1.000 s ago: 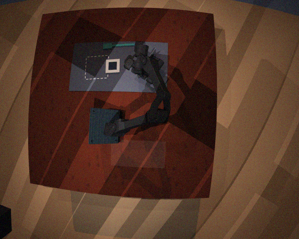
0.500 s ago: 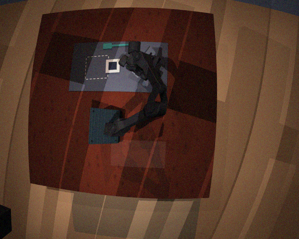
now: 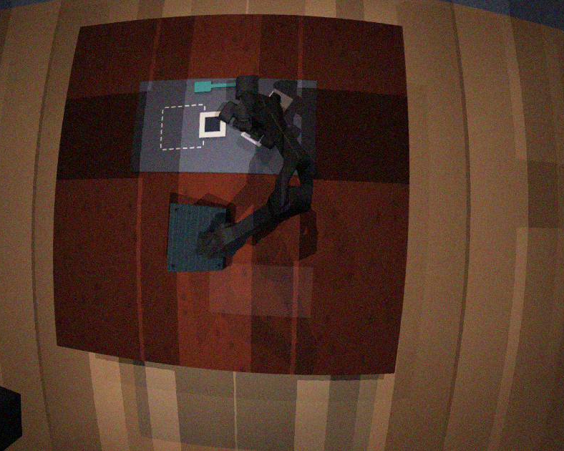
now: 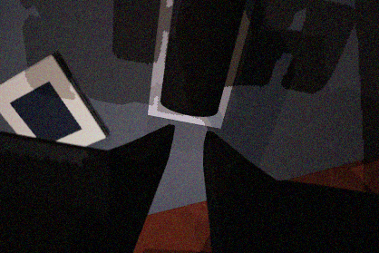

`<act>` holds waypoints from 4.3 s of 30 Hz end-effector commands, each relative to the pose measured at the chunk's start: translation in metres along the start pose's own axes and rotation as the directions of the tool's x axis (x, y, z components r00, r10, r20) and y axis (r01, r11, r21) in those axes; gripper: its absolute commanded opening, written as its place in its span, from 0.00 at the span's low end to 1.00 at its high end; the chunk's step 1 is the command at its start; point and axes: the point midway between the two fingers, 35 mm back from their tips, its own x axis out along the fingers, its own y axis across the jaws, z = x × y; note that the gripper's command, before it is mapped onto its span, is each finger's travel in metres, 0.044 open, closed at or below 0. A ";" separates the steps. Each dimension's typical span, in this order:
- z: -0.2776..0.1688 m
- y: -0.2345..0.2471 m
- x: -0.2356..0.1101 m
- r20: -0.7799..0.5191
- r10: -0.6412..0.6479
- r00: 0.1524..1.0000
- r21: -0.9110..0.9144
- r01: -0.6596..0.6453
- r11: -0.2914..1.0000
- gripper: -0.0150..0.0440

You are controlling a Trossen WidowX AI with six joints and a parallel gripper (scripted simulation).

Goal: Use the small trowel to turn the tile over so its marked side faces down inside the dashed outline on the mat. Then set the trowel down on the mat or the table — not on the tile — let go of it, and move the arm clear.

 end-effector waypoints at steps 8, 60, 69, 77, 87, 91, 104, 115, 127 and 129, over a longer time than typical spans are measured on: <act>0.002 -0.036 -0.008 -0.003 0.000 1.000 0.000 0.000 1.000 0.42; 0.000 -0.085 -0.020 0.002 -0.002 1.000 0.010 0.002 1.000 0.42; 0.000 -0.085 -0.020 0.002 -0.002 1.000 0.010 0.002 1.000 0.42; 0.000 -0.085 -0.020 0.002 -0.002 1.000 0.009 0.002 1.000 0.25; 0.000 -0.085 -0.020 0.002 -0.002 1.000 0.009 0.002 1.000 0.25; 0.000 -0.085 -0.020 0.002 -0.002 1.000 0.009 0.002 1.000 0.34; 0.058 -0.034 -0.039 -0.002 0.003 1.000 0.015 -0.003 1.000 0.71; 0.084 0.004 -0.044 -0.004 0.003 1.000 0.019 -0.003 1.000 0.71; 0.084 0.004 -0.025 -0.003 0.003 1.000 0.019 -0.003 1.000 0.71; 0.084 0.004 -0.022 -0.003 0.003 1.000 0.019 -0.003 1.000 0.71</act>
